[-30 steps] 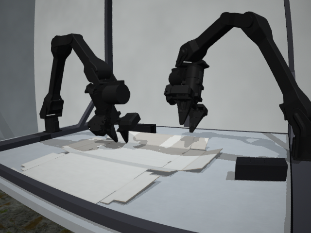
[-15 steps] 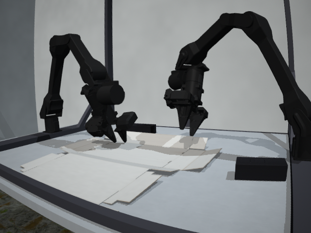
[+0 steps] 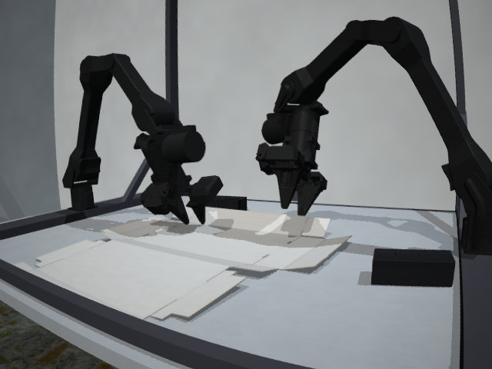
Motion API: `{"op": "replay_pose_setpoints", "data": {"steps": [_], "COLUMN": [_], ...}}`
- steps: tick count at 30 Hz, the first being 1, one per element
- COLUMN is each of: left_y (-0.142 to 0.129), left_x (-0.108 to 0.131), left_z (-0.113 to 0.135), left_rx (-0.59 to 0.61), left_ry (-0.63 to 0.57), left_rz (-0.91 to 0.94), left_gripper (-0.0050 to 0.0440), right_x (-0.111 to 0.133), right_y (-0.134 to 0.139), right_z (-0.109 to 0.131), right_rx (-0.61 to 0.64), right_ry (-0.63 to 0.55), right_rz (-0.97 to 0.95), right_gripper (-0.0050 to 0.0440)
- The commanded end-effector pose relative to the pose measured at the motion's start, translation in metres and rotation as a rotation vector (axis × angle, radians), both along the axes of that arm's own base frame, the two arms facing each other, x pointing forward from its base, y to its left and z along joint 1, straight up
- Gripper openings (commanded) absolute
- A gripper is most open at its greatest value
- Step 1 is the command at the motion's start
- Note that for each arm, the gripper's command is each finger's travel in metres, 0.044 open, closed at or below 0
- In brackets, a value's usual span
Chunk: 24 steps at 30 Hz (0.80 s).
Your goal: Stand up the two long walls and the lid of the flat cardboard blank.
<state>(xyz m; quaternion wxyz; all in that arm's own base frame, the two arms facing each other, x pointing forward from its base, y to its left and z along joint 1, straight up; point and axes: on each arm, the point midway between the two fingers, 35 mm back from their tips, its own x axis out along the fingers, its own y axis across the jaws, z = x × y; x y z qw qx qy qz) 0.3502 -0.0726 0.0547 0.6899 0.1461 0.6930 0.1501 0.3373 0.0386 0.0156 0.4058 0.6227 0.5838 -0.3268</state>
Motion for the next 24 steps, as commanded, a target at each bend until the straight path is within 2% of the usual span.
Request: {"op": "replay_pose_setpoints", "data": {"steps": [1,14,21,24], "left_y": [0.005,0.016,0.022,0.027], "left_x": [-0.001,0.001,0.003,0.004], "left_z": [0.011,0.018,0.022,0.022], "left_rx": [-0.010,-0.009,-0.009,-0.008], "left_ry": [-0.029,-0.029,-0.030,-0.029], "left_rz": [-0.004,-0.004,-0.004,-0.004], "left_gripper": [0.0402,0.0402,0.0402,0.0402], "right_x": [-0.017,-0.020,-0.015,-0.012], "right_y": [0.000,-0.043,-0.038,-0.028], "right_z": [-0.030,-0.034,-0.030,-0.027], "right_rx": [-0.052,-0.058,-0.032,-0.015], "right_ry": [0.098,0.100,0.083,0.076], "right_rz": [-0.013,-0.028,-0.001,0.017], "right_gripper": [0.0197,0.0197,0.0197,0.0197]}}
